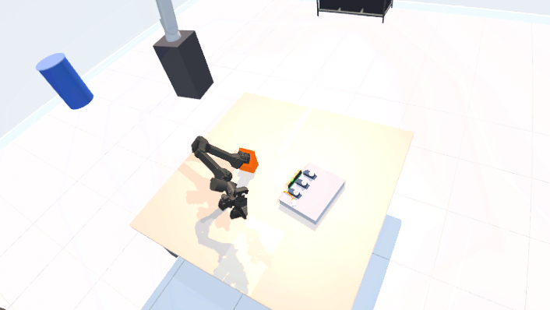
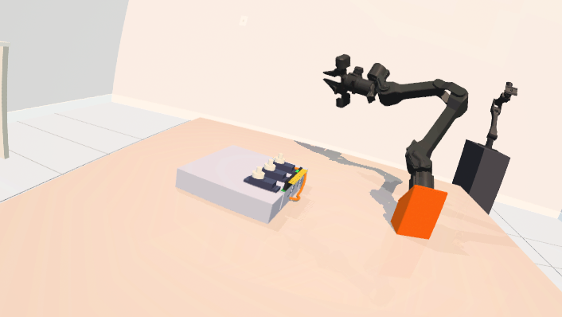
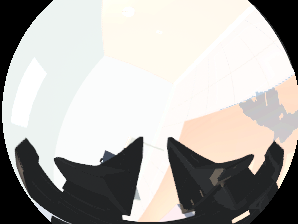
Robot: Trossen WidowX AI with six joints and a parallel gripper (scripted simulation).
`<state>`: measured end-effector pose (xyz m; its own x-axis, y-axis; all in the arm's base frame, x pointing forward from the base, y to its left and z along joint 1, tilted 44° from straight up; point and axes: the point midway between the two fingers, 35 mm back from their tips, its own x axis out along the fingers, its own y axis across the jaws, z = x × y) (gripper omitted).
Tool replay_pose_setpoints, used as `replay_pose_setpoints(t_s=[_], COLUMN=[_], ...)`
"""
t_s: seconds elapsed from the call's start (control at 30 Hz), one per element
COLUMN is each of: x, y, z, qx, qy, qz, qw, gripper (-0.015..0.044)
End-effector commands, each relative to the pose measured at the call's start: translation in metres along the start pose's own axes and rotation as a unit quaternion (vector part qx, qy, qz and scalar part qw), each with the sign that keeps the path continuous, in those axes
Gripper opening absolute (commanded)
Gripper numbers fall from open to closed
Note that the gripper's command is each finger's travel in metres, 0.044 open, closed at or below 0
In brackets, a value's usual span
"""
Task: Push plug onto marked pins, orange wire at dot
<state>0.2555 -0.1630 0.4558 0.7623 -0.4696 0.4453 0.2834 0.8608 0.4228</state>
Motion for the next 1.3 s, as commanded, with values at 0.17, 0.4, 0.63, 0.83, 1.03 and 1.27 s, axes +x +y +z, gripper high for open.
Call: replay_pose_setpoints(t_s=[0.17,0.4,0.63,0.83,1.03,1.27], x=[-0.013,-0.029,-0.052,-0.077,-0.082,-0.068], y=[0.027,0.051,0.075,0.095,0.098,0.082], z=[-0.048,-0.089,-0.127,-0.156,-0.173,-0.204], qx=[-0.035,-0.071,-0.11,-0.146,-0.153,-0.134], qy=[0.074,0.136,0.192,0.234,0.269,0.35], qz=[0.04,0.083,0.135,0.187,0.187,0.108], qw=[0.996,0.985,0.966,0.943,0.932,0.921], gripper=[0.0115,0.0115,0.0115,0.0115,0.0115,0.0115])
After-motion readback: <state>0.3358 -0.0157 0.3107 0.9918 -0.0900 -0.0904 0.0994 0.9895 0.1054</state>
